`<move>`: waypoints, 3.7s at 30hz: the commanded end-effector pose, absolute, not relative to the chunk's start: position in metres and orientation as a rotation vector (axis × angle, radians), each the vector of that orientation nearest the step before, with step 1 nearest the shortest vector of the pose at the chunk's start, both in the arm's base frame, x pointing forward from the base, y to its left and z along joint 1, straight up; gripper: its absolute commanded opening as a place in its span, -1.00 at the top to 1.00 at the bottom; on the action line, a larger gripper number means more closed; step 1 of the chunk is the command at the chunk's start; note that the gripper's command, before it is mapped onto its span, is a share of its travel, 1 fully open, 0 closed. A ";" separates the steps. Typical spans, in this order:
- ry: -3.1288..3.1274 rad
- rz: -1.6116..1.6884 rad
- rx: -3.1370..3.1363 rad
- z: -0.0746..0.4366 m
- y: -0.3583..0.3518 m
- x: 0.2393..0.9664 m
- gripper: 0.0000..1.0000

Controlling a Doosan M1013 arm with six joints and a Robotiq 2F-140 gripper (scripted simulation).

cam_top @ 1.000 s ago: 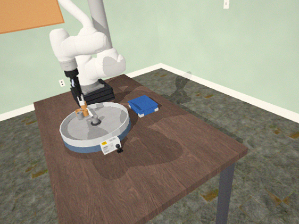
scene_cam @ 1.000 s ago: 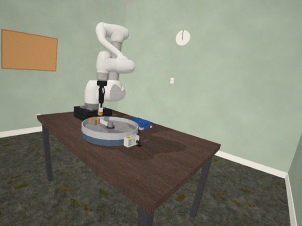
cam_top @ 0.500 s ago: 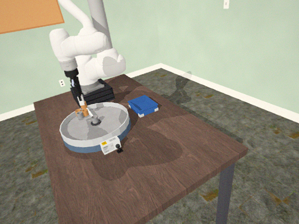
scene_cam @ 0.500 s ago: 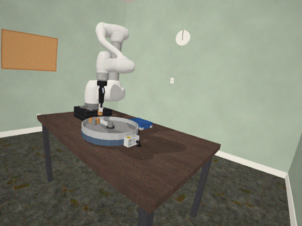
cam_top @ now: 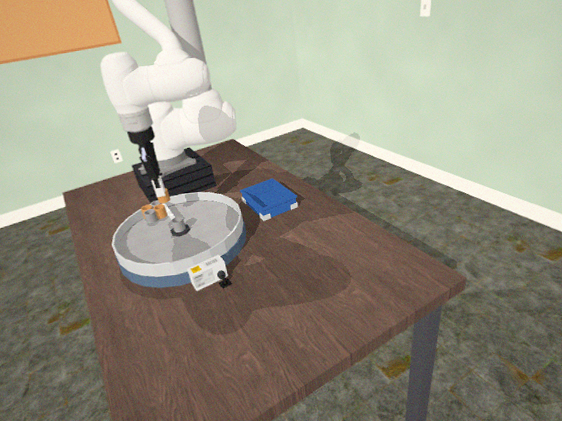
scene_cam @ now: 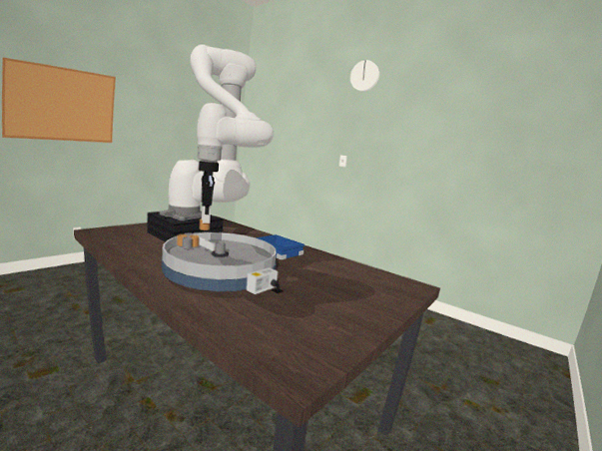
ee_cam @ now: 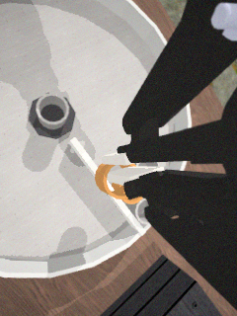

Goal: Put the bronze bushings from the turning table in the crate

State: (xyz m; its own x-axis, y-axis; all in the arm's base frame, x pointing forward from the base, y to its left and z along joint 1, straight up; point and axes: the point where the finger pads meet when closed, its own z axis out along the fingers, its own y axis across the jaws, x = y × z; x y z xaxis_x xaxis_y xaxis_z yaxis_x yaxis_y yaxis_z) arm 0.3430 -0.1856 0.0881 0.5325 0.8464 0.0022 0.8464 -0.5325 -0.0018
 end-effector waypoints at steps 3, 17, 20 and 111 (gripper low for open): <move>-1.517 -0.001 -2.748 0.088 -0.157 0.355 1.00; -1.517 -0.001 -2.748 0.088 -0.053 0.397 1.00; -1.517 -0.001 -2.748 0.088 -0.027 0.407 1.00; -1.517 -0.001 -2.748 0.015 0.154 0.481 1.00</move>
State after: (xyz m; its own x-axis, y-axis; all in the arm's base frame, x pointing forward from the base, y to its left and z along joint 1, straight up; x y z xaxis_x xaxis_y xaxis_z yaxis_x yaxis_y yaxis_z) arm 0.4805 0.1541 0.0173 0.5330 0.8461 0.0017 0.8461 -0.5330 -0.0017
